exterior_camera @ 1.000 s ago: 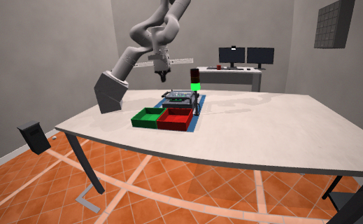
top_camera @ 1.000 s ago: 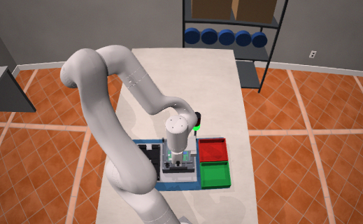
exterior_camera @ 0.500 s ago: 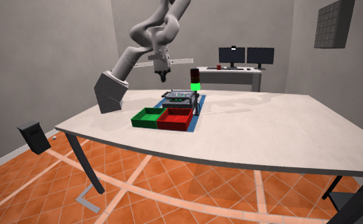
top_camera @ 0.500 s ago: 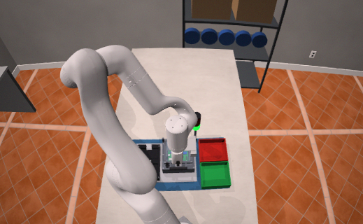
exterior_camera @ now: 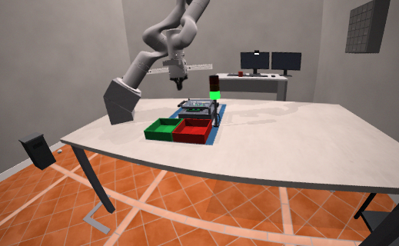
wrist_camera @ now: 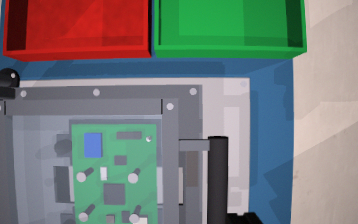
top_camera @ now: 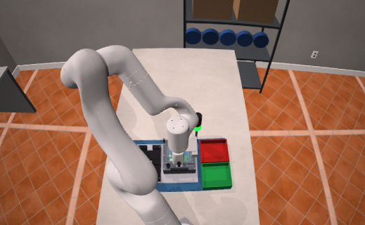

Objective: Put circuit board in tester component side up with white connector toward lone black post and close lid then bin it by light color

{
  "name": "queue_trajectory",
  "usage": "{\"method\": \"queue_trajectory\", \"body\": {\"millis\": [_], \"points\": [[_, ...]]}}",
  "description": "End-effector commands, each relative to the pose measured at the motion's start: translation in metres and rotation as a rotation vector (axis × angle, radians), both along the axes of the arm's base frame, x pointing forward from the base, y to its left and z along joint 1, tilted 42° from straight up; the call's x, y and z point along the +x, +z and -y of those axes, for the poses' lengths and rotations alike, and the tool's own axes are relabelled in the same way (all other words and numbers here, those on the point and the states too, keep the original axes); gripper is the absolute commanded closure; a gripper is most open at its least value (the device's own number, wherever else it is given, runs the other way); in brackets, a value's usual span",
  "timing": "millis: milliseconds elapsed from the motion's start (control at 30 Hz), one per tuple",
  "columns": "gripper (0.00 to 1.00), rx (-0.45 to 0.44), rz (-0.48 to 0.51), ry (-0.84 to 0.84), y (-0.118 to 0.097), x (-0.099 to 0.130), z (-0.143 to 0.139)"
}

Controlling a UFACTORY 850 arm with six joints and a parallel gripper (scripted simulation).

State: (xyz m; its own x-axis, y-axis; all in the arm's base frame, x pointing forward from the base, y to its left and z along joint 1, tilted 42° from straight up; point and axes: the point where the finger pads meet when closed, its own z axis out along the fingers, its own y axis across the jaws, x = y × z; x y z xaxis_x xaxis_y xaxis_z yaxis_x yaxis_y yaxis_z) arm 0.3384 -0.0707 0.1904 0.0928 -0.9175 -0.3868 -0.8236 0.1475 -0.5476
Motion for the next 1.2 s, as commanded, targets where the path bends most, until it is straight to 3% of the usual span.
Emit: {"method": "queue_trajectory", "body": {"millis": [0, 1167], "points": [[1.00, -0.001, 0.001, 0.000, 0.001, 0.000, 0.001], [1.00, 0.022, -0.015, -0.031, 0.012, -0.008, 0.006]]}}
